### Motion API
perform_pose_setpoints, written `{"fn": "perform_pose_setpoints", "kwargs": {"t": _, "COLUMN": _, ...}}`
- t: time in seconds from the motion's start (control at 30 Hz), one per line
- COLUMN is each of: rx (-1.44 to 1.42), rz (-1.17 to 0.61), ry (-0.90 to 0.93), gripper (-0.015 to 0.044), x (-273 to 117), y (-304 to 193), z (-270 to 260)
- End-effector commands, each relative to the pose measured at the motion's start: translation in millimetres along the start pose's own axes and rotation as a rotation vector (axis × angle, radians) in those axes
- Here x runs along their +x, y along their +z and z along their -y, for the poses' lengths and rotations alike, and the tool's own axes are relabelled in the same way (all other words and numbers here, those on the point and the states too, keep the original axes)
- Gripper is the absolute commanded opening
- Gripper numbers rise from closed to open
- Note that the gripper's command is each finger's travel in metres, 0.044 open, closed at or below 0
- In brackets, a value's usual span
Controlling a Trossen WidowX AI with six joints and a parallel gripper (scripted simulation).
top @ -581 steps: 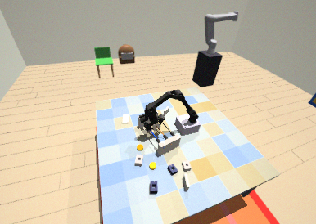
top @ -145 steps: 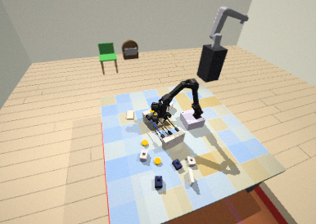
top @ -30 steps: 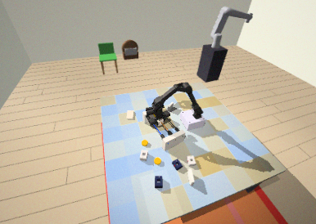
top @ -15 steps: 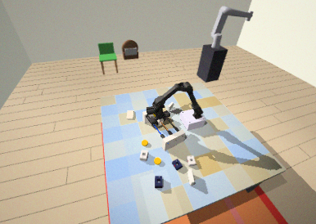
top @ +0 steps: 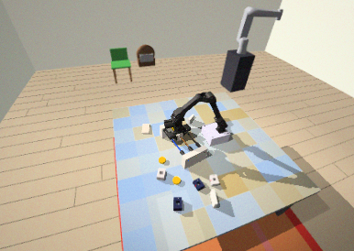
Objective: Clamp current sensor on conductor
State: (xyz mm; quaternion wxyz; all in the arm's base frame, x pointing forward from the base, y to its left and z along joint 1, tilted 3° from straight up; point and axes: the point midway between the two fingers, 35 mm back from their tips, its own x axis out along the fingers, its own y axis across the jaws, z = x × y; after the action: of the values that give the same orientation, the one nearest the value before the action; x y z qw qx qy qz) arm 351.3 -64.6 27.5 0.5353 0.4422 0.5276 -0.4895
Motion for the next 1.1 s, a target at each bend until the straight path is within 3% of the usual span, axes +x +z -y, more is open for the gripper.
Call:
{"fn": "perform_pose_setpoints", "kwargs": {"t": 0.0, "rx": -0.002, "rz": 0.0, "ry": -0.002, "gripper": 0.0, "x": 0.4, "y": -0.3, "z": 2.9}}
{"fn": "perform_pose_setpoints", "kwargs": {"t": 0.37, "rx": -0.001, "rz": 0.0, "ry": -0.001, "gripper": 0.0, "x": 5.3, "y": -0.1, "z": 1.8}}
{"fn": "perform_pose_setpoints", "kwargs": {"t": 0.7, "rx": 0.001, "rz": 0.0, "ry": 0.001, "gripper": 0.0254, "x": 0.6, "y": 0.0, "z": 1.4}}
{"fn": "perform_pose_setpoints", "kwargs": {"t": 1.07, "rx": 0.001, "rz": 0.0, "ry": 0.001, "gripper": 0.0254, "x": 0.6, "y": 0.0, "z": 1.4}}
